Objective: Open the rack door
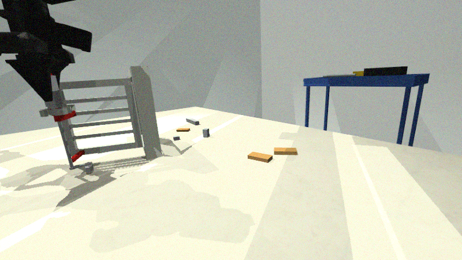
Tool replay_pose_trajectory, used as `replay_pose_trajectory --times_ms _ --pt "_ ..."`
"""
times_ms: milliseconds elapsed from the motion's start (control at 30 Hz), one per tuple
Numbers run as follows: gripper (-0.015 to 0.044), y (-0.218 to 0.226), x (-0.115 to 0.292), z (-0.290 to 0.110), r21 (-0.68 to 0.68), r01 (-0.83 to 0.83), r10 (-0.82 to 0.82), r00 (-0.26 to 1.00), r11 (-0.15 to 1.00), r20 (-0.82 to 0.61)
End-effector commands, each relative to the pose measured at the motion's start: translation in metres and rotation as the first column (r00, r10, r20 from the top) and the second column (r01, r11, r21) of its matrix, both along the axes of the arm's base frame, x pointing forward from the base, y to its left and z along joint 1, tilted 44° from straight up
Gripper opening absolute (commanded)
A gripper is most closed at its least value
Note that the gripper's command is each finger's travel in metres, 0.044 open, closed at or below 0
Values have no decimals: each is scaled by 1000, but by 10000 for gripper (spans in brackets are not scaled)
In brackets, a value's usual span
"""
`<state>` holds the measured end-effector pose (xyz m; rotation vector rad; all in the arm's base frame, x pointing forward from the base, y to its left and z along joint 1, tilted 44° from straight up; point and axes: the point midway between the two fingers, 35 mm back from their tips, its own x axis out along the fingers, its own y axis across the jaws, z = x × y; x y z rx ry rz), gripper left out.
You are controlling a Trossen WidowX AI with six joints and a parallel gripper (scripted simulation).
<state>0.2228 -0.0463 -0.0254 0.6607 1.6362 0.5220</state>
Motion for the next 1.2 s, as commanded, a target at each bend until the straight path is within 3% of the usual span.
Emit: replay_pose_trajectory --times_ms 0,367,900,1167 --pt "20 -7 2 -6 4 -66 66 996 998 59" --pt "20 -23 7 -22 6 -185 181 969 983 170" --pt "20 -23 7 -22 6 -186 183 968 982 171" --pt "230 -23 7 -22 6 -186 183 968 982 171"
